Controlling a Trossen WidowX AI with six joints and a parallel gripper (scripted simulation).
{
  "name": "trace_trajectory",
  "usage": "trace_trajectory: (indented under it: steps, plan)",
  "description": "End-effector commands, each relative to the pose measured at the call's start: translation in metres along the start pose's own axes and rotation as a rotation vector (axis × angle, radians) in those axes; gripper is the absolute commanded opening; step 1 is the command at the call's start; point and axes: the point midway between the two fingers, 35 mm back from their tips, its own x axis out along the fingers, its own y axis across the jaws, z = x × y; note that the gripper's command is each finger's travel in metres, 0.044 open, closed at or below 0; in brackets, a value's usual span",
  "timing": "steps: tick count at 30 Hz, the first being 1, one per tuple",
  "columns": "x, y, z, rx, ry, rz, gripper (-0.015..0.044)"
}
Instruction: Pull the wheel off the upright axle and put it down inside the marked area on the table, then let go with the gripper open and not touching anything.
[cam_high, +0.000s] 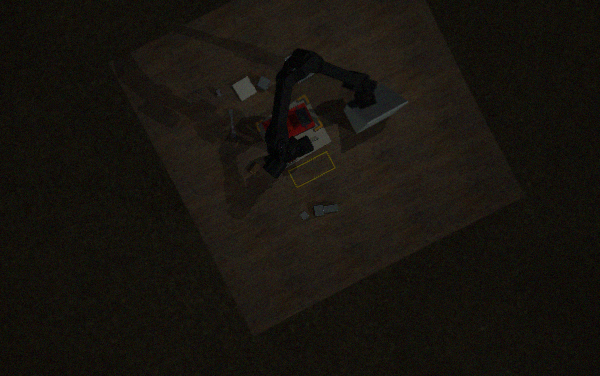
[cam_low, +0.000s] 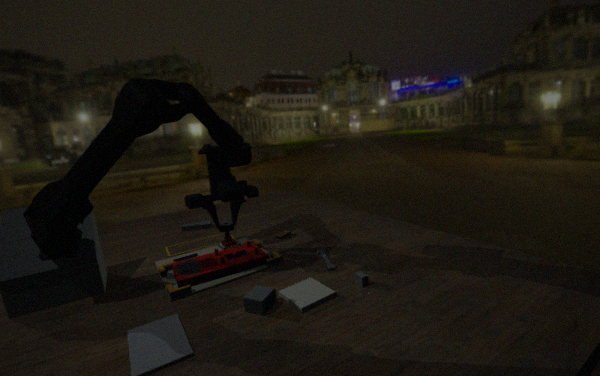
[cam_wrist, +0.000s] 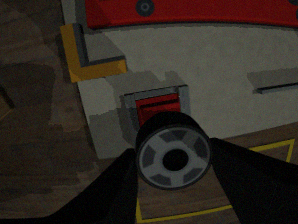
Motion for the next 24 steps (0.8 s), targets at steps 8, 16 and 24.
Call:
trace_trajectory:
  steps: [8, 16, 24]
  plan:
    - [-0.0057, 0.0004, -0.0014, 0.004, 0.005, 0.004, 0.0]
    - [-0.0084, 0.0003, -0.0014, 0.003, 0.005, 0.004, 0.0]
    - [-0.011, 0.0002, -0.0014, 0.003, 0.004, 0.005, 0.0]
